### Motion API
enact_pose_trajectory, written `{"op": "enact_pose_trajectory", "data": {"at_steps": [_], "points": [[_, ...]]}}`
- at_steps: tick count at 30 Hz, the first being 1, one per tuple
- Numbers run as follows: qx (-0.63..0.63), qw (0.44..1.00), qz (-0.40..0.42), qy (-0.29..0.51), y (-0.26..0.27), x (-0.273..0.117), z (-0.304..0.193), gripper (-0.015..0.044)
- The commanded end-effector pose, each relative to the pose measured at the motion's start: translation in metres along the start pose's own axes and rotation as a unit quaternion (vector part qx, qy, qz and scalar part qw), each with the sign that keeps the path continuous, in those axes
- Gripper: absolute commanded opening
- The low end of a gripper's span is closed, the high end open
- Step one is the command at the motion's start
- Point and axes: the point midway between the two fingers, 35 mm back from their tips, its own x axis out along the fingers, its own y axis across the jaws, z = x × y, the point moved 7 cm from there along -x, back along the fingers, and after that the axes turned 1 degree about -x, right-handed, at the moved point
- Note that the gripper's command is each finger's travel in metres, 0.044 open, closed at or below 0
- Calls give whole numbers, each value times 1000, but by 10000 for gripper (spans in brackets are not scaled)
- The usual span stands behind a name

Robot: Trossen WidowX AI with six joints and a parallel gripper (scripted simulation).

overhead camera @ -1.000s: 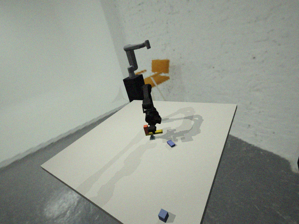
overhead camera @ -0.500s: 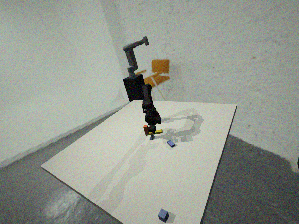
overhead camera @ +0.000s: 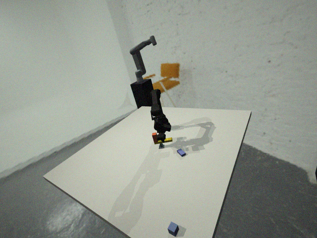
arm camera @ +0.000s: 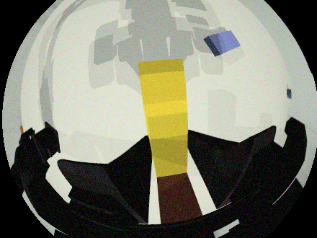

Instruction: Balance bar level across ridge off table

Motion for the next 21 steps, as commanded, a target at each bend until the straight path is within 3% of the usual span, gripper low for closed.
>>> {"op": "enact_pose_trajectory", "data": {"at_steps": [1, 3, 21], "points": [[0, 1000, 0, 0, 0, 0, 0, 131], [0, 1000, 0, 0, 0, 0, 0, 167], [0, 1000, 0, 0, 0, 0, 0, 168]]}}
